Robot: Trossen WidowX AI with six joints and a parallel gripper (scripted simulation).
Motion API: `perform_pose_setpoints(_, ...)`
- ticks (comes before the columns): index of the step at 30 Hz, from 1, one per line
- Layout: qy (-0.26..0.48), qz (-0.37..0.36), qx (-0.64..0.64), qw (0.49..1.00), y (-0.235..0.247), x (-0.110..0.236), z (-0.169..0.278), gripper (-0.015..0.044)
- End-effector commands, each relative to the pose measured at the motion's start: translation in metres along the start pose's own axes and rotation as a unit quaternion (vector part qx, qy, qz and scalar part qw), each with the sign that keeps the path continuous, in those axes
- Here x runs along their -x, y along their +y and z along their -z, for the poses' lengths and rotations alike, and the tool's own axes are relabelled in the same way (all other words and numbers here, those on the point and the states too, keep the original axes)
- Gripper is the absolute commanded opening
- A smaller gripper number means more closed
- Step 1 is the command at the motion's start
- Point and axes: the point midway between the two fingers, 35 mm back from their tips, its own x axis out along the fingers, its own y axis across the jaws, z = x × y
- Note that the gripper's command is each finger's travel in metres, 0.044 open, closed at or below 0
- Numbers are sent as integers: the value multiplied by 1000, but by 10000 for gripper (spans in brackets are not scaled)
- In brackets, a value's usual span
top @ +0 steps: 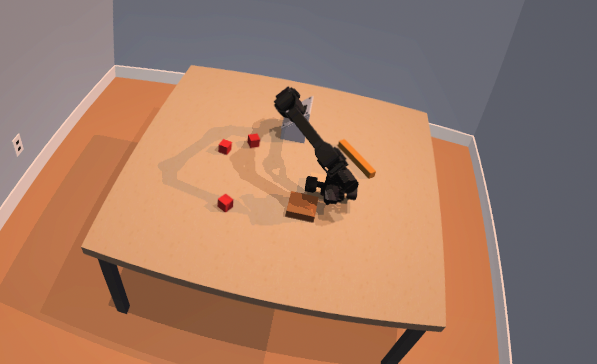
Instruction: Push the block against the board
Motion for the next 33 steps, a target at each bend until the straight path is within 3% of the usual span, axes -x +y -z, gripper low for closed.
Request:
perform_pose_setpoints(1, -1, 0, 2, 1000, -1, 0, -8, 0)
perform_pose_setpoints(15, -1, 0, 1, 1000, -2, 0, -29, 0)
perform_pose_setpoints(20, -1, -1, 1, 1000, 0, 53, -24, 0)
perform_pose_setpoints(27, -1, -1, 4, 1000, 0, 56, -24, 0)
perform_pose_setpoints(33, -2, -2, 97, 995, 14, 57, -18, 0)
